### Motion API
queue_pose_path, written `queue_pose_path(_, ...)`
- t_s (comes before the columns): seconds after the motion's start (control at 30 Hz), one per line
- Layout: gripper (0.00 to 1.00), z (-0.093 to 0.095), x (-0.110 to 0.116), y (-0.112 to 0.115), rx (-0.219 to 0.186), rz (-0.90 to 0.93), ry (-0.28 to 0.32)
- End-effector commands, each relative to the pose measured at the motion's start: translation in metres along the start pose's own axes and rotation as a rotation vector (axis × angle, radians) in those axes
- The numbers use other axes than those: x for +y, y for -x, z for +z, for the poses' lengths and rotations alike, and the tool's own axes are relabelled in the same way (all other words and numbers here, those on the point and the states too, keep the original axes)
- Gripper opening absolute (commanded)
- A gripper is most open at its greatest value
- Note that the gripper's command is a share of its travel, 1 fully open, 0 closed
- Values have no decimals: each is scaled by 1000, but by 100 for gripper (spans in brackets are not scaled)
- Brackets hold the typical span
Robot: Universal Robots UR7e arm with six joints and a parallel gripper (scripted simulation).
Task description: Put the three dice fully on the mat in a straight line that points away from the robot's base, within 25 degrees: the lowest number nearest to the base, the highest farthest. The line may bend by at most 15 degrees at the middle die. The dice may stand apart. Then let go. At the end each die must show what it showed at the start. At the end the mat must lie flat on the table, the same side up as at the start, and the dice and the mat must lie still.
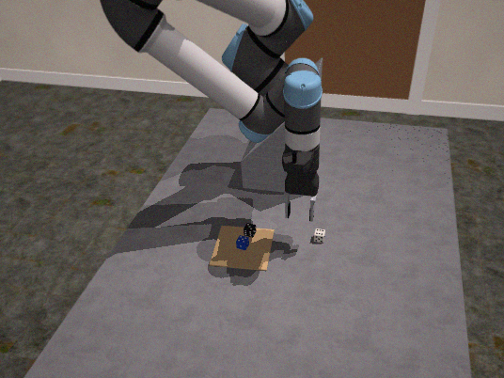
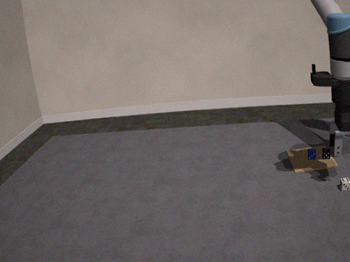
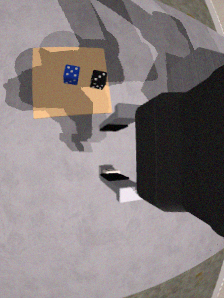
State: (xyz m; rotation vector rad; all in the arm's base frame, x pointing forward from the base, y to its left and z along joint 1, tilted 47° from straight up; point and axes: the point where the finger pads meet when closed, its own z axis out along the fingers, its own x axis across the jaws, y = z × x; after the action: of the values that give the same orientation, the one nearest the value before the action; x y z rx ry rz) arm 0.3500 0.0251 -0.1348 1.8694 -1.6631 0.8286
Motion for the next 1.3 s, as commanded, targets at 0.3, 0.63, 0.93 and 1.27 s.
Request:
queue_pose_path(0.3, 79, 6, 27, 46, 10, -27, -2)
queue_pose_path(0.63, 79, 6, 27, 45, 10, -26, -1)
queue_pose_path(0.93, 79, 6, 27, 45, 10, -26, -1)
queue_pose_path(1.27, 79, 6, 27, 45, 10, -26, -1)
